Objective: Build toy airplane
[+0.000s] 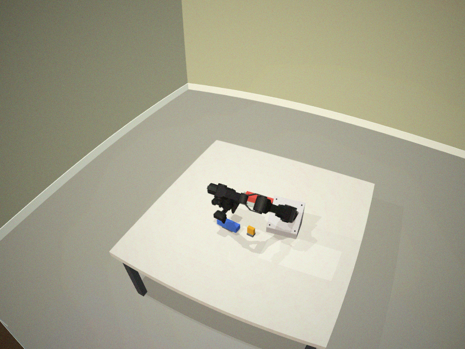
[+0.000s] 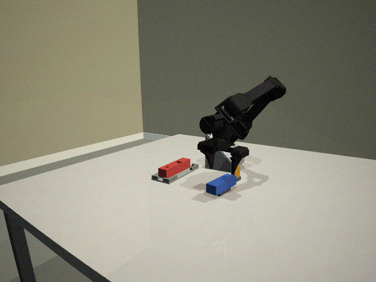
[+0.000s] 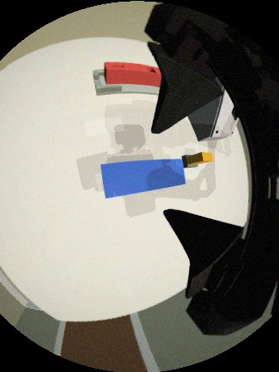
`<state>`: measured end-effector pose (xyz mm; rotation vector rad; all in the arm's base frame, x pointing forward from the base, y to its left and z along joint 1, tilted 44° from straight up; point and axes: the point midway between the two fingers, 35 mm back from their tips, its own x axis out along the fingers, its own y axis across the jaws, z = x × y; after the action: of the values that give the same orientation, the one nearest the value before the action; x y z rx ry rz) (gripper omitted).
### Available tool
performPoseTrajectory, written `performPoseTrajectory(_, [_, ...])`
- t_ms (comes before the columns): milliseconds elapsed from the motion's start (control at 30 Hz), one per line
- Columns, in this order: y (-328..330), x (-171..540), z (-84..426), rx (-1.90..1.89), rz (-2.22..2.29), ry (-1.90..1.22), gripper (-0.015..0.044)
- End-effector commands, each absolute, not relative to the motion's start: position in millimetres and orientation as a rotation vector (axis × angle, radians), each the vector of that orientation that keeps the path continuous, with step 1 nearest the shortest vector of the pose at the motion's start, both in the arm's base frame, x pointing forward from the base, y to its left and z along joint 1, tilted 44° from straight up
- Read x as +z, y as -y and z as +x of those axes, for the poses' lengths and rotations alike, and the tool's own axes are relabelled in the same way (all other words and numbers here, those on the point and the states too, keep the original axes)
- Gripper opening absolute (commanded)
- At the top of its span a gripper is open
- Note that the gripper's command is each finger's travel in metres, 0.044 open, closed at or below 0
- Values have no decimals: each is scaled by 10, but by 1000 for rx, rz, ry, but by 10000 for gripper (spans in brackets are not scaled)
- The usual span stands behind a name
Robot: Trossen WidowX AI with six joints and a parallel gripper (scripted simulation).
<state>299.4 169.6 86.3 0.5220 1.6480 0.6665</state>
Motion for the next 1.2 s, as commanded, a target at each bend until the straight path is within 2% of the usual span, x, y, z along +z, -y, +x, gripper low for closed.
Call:
performPoseTrajectory(0, [-1777, 781, 2974, 664, 536, -1646, 440])
performPoseTrajectory(1100, [-2098, 443, 2888, 666, 538, -1646, 440])
performPoseTrajectory(1167, [-2098, 443, 2888, 666, 538, -1646, 387])
